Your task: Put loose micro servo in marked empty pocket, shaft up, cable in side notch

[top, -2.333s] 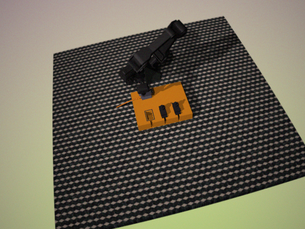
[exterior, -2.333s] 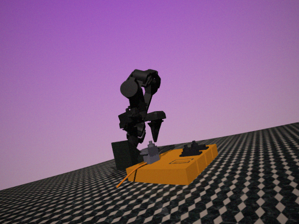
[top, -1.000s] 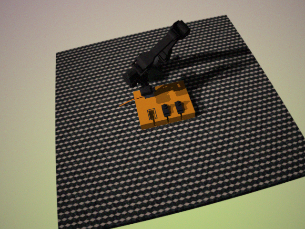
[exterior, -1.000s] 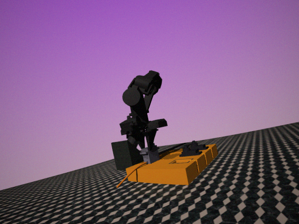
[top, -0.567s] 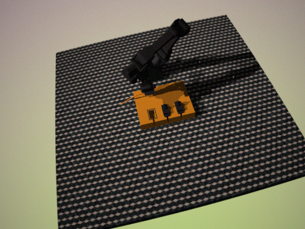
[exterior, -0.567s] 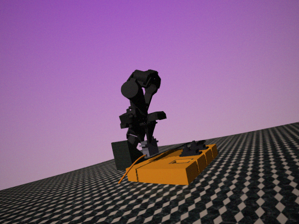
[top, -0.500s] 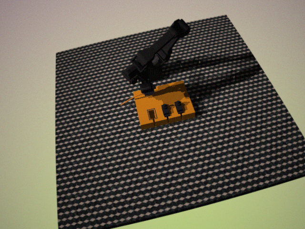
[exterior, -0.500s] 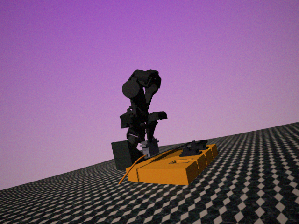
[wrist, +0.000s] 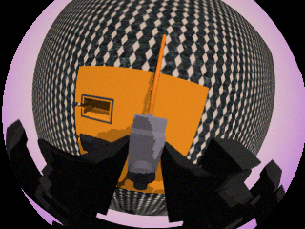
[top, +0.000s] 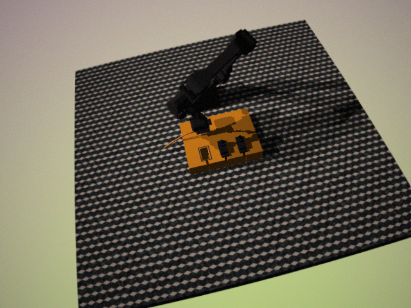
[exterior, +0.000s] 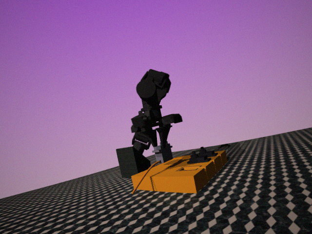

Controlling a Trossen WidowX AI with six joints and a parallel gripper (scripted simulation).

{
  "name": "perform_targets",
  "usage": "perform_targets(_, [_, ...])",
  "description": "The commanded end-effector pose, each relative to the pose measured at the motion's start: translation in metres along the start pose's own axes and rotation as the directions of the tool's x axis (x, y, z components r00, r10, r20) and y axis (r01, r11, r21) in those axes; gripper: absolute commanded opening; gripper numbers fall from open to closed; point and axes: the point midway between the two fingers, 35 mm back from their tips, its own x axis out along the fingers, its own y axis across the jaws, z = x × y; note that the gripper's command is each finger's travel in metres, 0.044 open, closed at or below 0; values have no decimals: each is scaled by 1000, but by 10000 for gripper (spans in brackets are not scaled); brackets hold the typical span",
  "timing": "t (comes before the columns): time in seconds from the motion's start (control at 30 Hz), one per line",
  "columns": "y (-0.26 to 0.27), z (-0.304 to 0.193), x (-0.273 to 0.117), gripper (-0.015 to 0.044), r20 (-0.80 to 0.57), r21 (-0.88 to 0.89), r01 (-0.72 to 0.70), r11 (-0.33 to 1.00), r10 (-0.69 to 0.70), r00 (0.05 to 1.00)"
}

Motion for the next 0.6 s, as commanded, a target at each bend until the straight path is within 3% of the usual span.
perform_targets(0.0, [1, -1, -2, 0, -1, -42, -9, 999, 9, 1000])
perform_targets(0.27, [1, -1, -2, 0, -1, -307, -8, 952, 9, 1000])
perform_targets(0.57, [1, -1, -2, 0, -1, -586, -7, 811, 9, 1000])
